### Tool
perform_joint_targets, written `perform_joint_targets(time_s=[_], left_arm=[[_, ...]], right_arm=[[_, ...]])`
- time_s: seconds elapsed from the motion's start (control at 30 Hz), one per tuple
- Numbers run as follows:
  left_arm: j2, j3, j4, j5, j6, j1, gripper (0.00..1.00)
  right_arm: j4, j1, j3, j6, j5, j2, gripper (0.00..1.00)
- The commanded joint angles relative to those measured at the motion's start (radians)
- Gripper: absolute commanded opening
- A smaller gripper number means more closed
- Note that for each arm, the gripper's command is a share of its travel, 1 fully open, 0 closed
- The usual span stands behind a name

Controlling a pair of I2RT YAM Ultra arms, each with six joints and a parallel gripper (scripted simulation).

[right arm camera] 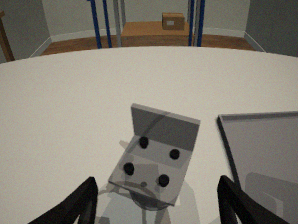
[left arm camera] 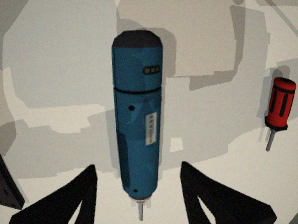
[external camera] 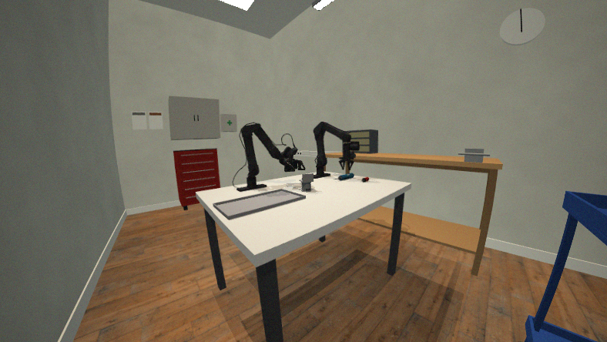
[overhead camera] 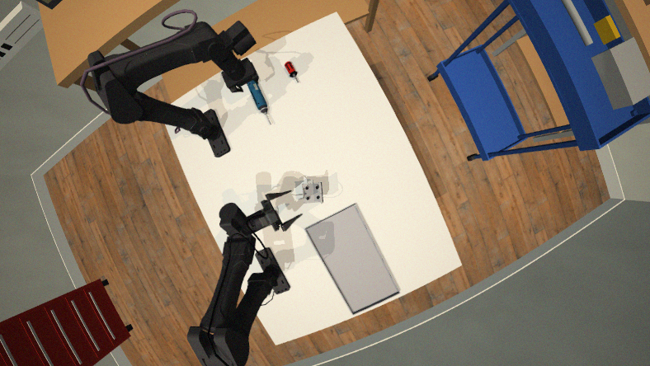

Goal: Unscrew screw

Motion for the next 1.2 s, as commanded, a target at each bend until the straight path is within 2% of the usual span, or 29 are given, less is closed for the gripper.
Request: perform_joint_targets(time_s=[0.0, 0.3, 0.5, 0.7, 0.87, 1.17], left_arm=[[-0.005, 0.007, -0.009, -0.001, -0.002, -0.002, 0.65], [-0.005, 0.007, -0.009, -0.001, -0.002, -0.002, 0.65], [-0.005, 0.007, -0.009, -0.001, -0.002, -0.002, 0.65], [-0.005, 0.007, -0.009, -0.001, -0.002, -0.002, 0.65], [-0.005, 0.007, -0.009, -0.001, -0.002, -0.002, 0.65], [-0.005, 0.007, -0.009, -0.001, -0.002, -0.002, 0.65]], right_arm=[[0.071, 0.011, -0.020, 0.005, 0.015, 0.035, 0.86], [0.139, 0.011, -0.019, 0.001, 0.016, 0.068, 0.86], [0.220, 0.011, -0.067, 0.005, 0.015, 0.138, 0.86], [0.303, 0.011, -0.087, 0.012, 0.015, 0.210, 0.86], [0.322, 0.011, -0.072, 0.003, 0.016, 0.215, 0.86], [0.449, 0.010, -0.112, 0.011, 0.015, 0.330, 0.86]])
